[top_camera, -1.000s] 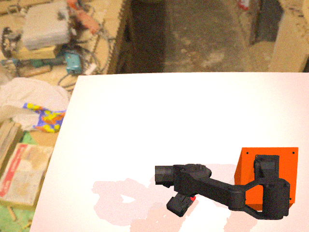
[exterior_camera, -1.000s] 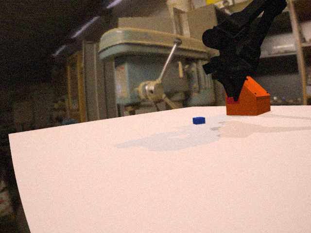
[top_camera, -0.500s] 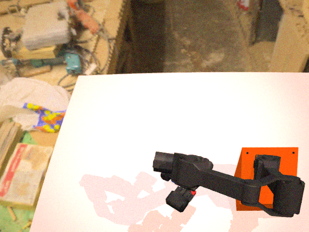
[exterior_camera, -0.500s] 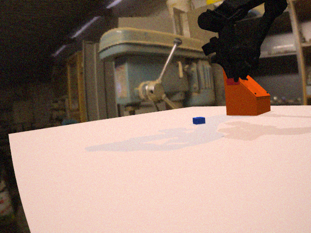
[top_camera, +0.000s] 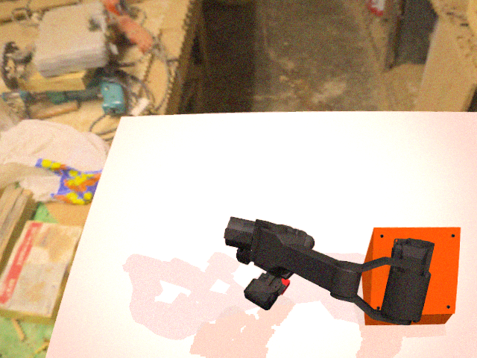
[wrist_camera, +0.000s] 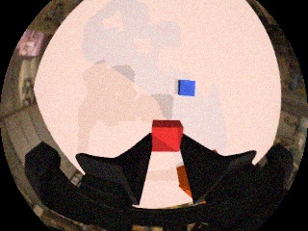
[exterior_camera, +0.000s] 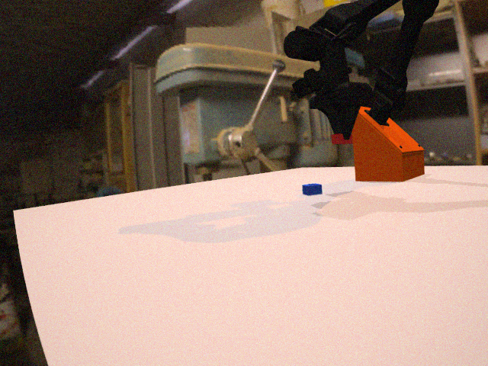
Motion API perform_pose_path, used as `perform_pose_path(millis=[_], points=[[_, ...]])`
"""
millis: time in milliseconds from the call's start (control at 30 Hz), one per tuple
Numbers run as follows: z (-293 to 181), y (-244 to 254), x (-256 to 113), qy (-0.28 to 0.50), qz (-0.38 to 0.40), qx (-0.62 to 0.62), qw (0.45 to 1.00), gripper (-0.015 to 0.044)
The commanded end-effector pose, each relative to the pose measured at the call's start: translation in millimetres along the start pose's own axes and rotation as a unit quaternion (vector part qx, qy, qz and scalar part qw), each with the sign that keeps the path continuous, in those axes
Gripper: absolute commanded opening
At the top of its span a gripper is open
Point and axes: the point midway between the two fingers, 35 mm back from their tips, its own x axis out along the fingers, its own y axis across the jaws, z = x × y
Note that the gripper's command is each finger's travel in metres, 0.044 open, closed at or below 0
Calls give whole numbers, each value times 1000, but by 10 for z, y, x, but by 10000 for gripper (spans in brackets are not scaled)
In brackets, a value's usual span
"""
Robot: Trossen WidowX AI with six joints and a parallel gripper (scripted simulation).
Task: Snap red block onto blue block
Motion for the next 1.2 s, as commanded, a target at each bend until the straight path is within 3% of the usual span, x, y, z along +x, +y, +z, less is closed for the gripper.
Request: perform_pose_path(millis=[0, 500, 1167], points=[[112, -90, 69, 1, -3, 1, 1000, 0], [528, -471, 380, 2, 1, 0, 1000, 0], [532, -489, 751, 2, 1, 0, 1000, 0]])
